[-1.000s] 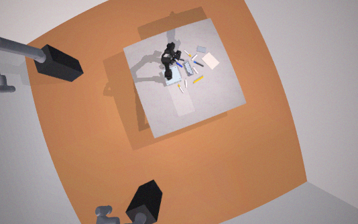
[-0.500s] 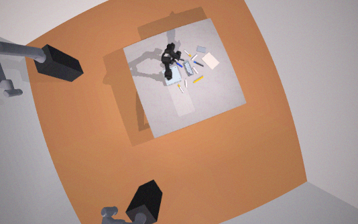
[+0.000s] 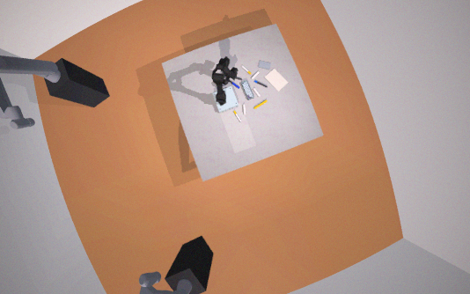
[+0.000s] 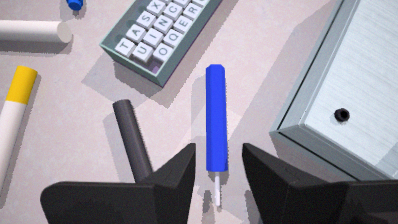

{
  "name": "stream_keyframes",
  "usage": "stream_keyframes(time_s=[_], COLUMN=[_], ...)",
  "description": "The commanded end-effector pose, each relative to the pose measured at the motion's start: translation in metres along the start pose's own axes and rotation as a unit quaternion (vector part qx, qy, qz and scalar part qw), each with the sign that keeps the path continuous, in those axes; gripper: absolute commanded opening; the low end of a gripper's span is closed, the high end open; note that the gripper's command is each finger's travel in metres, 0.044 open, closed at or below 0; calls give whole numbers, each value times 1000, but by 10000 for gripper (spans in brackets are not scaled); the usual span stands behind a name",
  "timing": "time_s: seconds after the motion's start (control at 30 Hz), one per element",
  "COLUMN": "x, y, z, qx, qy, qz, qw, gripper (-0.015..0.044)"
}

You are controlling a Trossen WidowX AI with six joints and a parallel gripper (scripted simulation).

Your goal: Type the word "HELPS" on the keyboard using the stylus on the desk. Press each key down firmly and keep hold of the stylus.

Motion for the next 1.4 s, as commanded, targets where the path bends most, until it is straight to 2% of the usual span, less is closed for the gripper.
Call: stream_keyframes(time_s=[0.0, 1.37], x=[1, 16], y=[-4, -33], z=[-1, -2], qx=[1, 1], qy=[-1, -1], qz=[-3, -3], qw=[1000, 1000], gripper=[150, 150])
Point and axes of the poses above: the point midway between the two fingers, 35 mm back from their tips, its own y axis back along the fingers, its own z axis across the jaws, x = y × z, the point moved 1 cm from there along y, back along the fingers
